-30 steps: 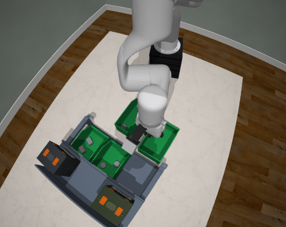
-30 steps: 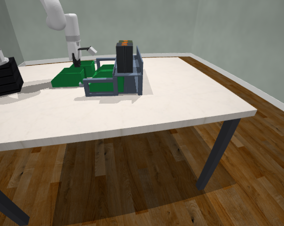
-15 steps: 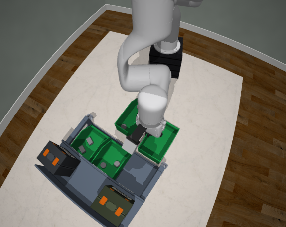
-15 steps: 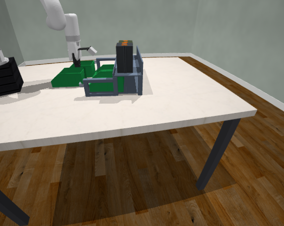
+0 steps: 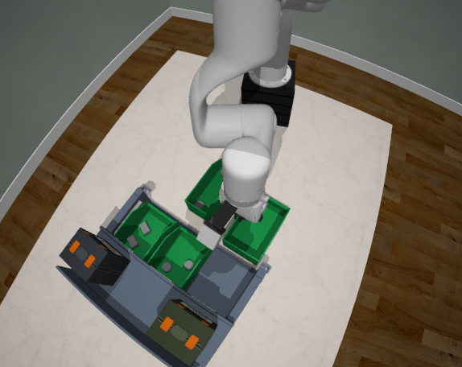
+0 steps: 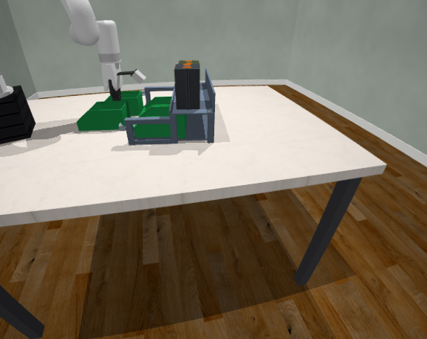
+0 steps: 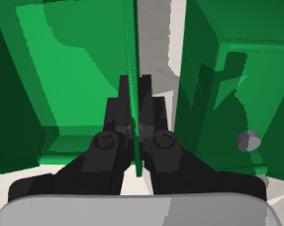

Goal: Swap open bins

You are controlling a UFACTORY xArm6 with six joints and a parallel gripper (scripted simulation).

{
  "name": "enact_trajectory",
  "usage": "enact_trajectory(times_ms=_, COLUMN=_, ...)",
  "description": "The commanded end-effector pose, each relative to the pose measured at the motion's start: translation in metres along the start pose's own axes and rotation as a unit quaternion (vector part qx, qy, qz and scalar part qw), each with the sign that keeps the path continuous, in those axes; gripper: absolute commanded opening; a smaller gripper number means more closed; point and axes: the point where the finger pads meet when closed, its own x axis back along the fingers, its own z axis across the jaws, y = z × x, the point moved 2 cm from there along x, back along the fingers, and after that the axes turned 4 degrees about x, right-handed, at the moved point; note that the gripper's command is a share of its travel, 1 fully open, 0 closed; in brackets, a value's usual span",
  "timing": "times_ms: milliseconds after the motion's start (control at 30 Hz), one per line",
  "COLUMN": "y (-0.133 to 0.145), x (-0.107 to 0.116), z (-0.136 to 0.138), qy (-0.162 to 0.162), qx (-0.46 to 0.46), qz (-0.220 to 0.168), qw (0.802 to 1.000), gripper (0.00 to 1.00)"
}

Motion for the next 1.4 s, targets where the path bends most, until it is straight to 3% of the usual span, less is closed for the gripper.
enact_trajectory(times_ms=0, y=-0.001, x=0.001, z=0.0, qy=-0.001, qx=0.0, qz=0.002, qw=1.0, gripper=0.0)
enact_trajectory(times_ms=467, y=-0.001, x=0.011, z=0.0, qy=-0.001, qx=0.0, qz=0.002, qw=1.0, gripper=0.0)
enact_trajectory(times_ms=1367, y=-0.001, x=0.078, z=0.0, qy=-0.001, qx=0.0, qz=0.002, qw=1.0, gripper=0.0)
